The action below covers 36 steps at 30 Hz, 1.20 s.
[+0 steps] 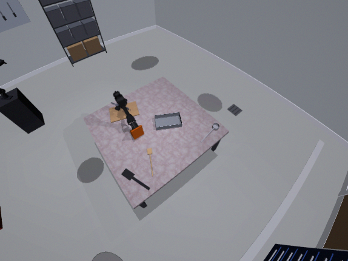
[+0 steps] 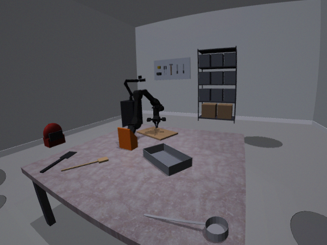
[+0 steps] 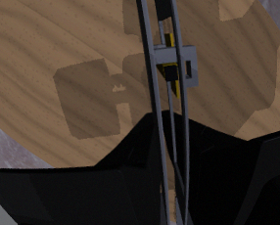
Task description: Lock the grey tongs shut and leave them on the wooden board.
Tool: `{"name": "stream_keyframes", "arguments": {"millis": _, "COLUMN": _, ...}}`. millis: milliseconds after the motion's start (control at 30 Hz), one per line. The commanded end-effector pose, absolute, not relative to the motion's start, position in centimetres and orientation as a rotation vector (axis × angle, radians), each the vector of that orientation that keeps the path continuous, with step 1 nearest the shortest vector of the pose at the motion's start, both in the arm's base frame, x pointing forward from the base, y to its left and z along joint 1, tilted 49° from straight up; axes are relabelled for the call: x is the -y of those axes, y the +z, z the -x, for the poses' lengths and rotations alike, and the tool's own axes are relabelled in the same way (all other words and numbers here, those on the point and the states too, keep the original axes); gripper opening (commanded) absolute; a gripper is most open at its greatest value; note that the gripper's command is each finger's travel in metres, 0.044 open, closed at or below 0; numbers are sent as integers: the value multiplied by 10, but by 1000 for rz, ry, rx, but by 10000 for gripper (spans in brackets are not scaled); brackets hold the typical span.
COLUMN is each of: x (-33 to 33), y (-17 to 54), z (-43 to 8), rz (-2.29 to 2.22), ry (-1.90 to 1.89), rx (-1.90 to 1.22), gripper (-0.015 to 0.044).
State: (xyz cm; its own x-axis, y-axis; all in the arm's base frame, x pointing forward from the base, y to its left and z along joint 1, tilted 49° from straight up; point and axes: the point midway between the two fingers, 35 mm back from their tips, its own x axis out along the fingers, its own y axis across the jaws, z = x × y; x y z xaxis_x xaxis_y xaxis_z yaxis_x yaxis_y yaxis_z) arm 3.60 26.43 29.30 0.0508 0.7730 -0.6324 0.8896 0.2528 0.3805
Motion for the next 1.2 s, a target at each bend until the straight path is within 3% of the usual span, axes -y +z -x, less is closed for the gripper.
{"name": "stream_keyframes", "arguments": {"millis": 0, "x": -269, "y": 287, "z": -36, "rz": -1542, "ry": -188, "rx": -1734, "gripper": -150}}
{"name": "stream_keyframes", "arguments": {"millis": 333, "x": -273, "y": 283, "z": -35, "rz": -1542, "ry": -188, "rx": -1734, "gripper": -150}}
{"name": "stream_keyframes", "arguments": {"millis": 1067, "x": -272, "y": 284, "z": -35, "rz": -1536, "ry": -186, "rx": -1737, "gripper": 428}}
{"name": "stream_keyframes", "arguments": {"millis": 1167, "x": -272, "y": 284, "z": -35, "rz": -1536, "ry": -186, "rx": -1737, "gripper": 440}}
